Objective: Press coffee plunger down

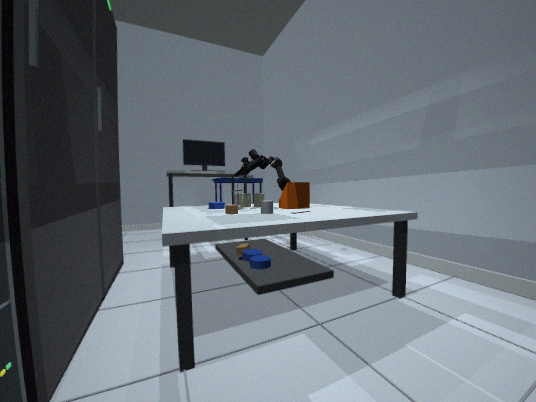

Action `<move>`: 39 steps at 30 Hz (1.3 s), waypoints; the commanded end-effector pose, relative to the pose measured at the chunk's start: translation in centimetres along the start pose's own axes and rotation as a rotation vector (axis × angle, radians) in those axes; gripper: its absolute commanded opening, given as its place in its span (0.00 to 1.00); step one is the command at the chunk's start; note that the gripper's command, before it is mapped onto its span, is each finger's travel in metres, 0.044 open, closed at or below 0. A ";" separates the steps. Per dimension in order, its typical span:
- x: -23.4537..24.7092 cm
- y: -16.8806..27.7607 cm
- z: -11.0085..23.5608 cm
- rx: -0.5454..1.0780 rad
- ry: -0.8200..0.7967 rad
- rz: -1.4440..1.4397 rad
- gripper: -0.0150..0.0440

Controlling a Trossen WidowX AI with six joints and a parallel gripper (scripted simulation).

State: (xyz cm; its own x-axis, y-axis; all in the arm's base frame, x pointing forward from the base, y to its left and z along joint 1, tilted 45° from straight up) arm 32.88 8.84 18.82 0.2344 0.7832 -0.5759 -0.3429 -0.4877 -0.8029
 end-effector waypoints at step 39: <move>-0.6 6.5 -4.8 0.026 0.007 0.035 0.45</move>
State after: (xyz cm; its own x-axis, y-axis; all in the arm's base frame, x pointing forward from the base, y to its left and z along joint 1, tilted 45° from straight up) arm 35.12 5.29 15.43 0.2314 0.7989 -0.5552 -0.2957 -0.4860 -0.8224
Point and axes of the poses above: the point midway between the two fingers, 35 mm back from their tips, its own z axis back along the fingers, its own x axis across the jaws, y = z × x, the point moved 1 cm from there along z, back along the fingers, and after that the axes turned 5 degrees about -z, right-handed, at the moved point
